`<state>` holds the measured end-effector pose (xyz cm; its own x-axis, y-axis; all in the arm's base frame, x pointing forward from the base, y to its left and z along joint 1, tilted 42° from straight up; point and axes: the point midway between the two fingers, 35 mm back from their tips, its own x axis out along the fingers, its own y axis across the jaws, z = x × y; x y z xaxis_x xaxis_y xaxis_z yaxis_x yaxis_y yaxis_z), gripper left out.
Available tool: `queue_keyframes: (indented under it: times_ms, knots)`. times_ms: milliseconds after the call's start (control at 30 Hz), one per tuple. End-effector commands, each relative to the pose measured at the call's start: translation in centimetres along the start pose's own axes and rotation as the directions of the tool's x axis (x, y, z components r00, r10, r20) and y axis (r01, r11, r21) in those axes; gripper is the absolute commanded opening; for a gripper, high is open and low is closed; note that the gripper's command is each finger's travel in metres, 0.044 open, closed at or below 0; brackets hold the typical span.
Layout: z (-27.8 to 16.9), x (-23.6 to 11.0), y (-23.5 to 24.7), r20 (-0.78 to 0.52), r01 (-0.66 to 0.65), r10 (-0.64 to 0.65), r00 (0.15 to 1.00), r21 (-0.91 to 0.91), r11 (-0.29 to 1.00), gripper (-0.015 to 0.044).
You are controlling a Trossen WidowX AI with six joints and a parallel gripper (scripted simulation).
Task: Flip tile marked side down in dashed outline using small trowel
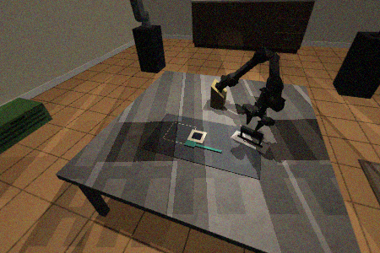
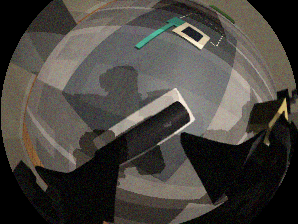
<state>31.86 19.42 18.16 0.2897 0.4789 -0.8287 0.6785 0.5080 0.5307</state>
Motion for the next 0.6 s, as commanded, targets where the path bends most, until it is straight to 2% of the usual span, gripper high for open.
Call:
queue_keyframes:
  times_ms: [0, 267, 567]
  knots:
    - [-0.3, 0.3, -0.3, 0.033, 0.000, 0.004, 0.999, -0.124, 0.992, 0.0300]
    - [-0.8, 0.5, -0.4, 0.097, -0.003, 0.042, 0.994, -0.376, 0.927, 0.0300]
    - [-2.9, 0.5, 0.6, 0.103, -0.033, 0.121, 0.987, -0.613, 0.790, 0.0300]
